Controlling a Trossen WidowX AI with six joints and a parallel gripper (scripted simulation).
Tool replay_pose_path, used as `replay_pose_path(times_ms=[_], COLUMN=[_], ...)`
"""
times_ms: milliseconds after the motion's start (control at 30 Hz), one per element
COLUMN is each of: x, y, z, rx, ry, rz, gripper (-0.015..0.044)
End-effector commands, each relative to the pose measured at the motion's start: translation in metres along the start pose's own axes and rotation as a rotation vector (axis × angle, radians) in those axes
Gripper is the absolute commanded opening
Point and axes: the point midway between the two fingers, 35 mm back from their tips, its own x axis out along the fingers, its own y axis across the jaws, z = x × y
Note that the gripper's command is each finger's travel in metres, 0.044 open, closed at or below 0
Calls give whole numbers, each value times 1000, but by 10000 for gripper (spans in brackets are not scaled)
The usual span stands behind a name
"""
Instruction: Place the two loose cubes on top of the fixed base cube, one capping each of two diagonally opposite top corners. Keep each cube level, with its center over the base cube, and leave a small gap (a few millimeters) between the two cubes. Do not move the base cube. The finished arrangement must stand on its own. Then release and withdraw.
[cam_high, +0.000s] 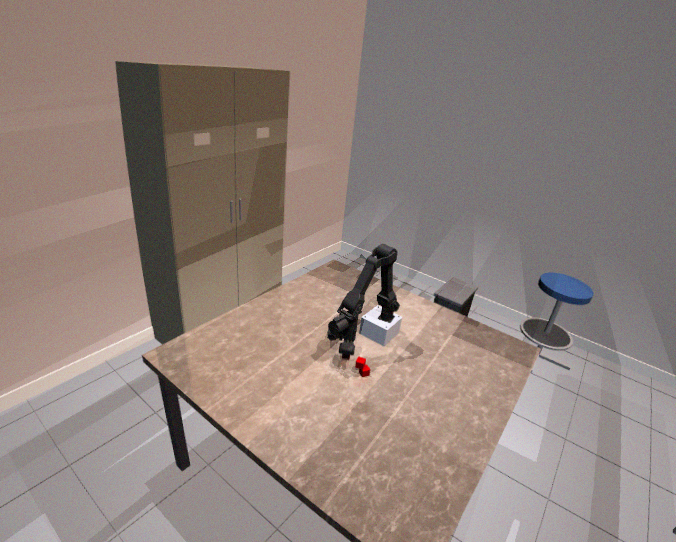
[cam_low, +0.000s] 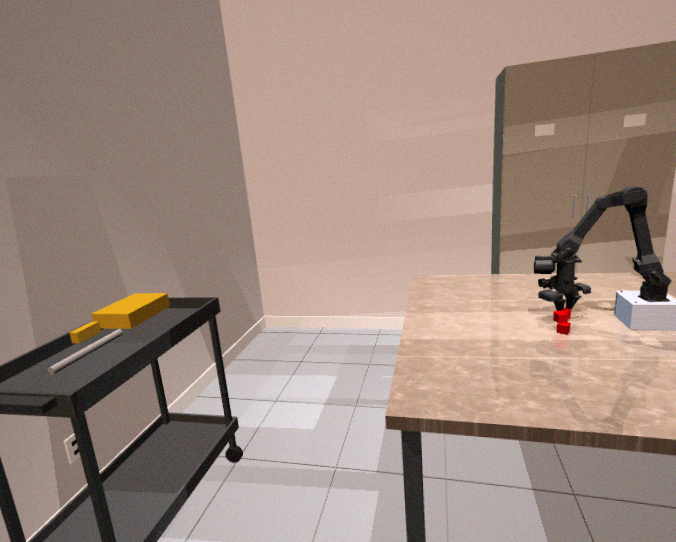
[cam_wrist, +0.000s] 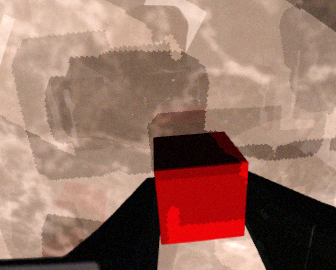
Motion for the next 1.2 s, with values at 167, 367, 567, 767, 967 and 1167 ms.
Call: replay_pose_path(times_ms=[167, 367, 567, 767, 967, 1167], x=[-28, -46, -65, -84, -101, -100], y=[5, 5, 4, 2, 0, 8], z=[4, 4, 3, 2, 0, -6], rx=[-4, -4, -4, -4, -4, 12], ry=[-7, -7, -7, -7, -7, -6], rz=[11, 11, 11, 11, 11, 12], gripper=[105, 105, 105, 105, 105, 105])
